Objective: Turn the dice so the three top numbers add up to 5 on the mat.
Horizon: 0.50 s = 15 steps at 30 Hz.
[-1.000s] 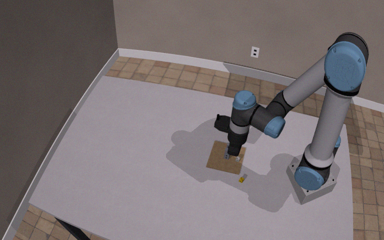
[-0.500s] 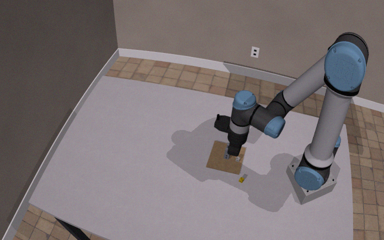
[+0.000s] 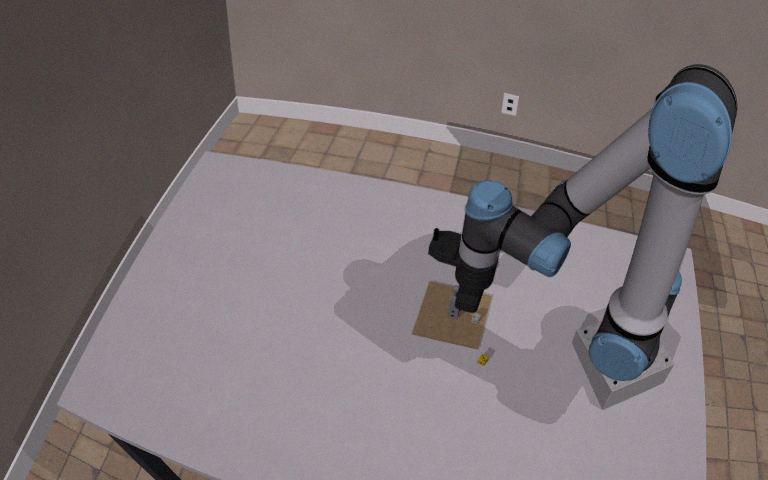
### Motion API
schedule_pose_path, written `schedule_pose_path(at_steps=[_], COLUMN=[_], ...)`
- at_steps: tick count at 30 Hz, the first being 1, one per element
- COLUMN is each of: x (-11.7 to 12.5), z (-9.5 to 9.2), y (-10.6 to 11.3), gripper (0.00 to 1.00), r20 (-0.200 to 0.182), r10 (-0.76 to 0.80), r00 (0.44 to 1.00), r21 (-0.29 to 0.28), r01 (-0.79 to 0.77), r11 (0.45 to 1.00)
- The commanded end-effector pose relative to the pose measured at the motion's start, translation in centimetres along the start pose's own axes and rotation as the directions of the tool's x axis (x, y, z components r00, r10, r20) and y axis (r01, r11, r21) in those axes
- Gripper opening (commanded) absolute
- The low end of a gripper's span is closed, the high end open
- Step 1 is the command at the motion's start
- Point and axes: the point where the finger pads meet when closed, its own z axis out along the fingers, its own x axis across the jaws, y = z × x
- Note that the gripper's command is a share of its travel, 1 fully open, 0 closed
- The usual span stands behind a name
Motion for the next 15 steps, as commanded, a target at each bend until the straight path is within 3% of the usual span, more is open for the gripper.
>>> schedule_pose_path(at_steps=[1, 15], x=[0.01, 0.01], z=[0.01, 0.32], y=[-0.04, -0.04], gripper=[0.34, 0.34], r20=[0.0, 0.0], r10=[0.0, 0.0], r00=[1.0, 1.0], r21=[0.001, 0.001], r01=[0.0, 0.0], r11=[1.0, 1.0])
